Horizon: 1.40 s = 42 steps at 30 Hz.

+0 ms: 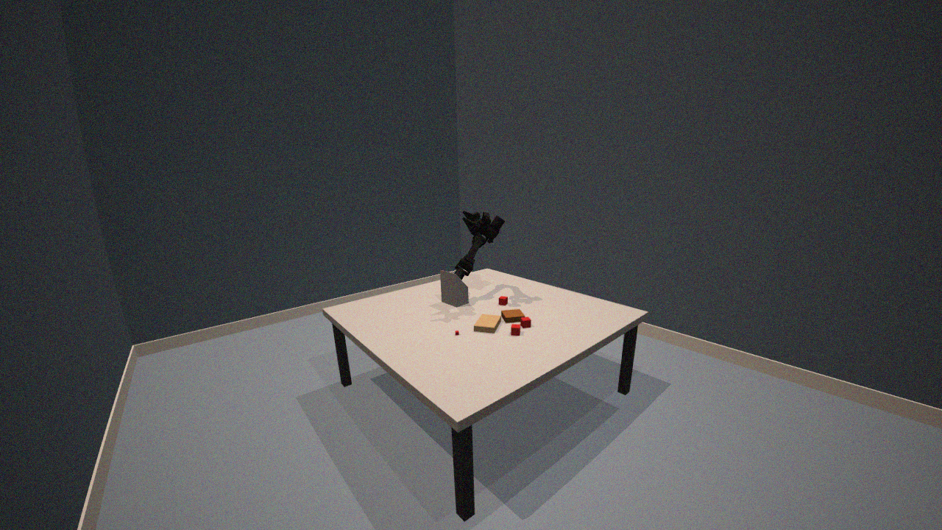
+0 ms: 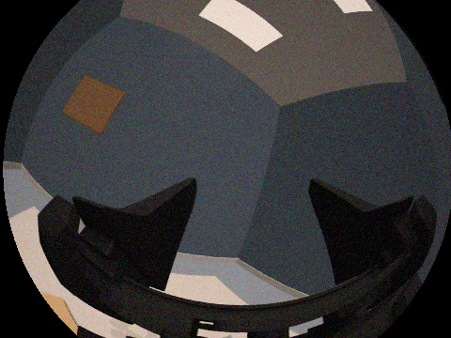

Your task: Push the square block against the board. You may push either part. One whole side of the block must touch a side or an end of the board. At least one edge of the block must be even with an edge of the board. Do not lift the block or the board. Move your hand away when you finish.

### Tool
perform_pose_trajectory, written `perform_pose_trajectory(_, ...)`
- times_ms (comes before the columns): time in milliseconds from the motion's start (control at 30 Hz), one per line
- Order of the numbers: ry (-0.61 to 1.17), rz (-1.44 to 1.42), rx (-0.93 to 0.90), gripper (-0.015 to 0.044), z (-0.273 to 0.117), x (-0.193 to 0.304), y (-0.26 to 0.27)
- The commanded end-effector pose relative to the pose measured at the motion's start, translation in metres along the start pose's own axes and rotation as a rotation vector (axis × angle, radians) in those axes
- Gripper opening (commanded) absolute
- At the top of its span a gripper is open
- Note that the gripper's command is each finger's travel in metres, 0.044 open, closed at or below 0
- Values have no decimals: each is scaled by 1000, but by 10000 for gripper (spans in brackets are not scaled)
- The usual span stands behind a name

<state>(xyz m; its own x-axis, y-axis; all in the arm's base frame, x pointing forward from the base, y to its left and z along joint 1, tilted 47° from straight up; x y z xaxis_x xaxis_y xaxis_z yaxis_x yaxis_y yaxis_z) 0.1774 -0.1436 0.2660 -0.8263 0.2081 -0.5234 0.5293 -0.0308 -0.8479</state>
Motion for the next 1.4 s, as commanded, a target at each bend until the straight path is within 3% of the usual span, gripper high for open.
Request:
perform_pose_trajectory(0,0,0,0,374,0,0,0)
perform_pose_trajectory(467,-164,-187,-234,6,-15,-36,33)
perform_pose_trajectory(1367,-563,-711,-880,0,-88,-102,133)
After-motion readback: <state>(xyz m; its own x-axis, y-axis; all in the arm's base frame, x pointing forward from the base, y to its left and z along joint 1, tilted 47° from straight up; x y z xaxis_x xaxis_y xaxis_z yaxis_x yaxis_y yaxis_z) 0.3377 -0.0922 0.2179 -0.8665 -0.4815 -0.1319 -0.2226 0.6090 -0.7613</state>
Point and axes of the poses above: the point midway between the two fingers, 35 mm back from their tips, its own z axis out along the fingers, its own y axis across the jaws, x = y × z, the point moved 8 cm from there along -z, back along the fingers, and after that the axes turned 15 degrees about -z, right-handed, at the moved point
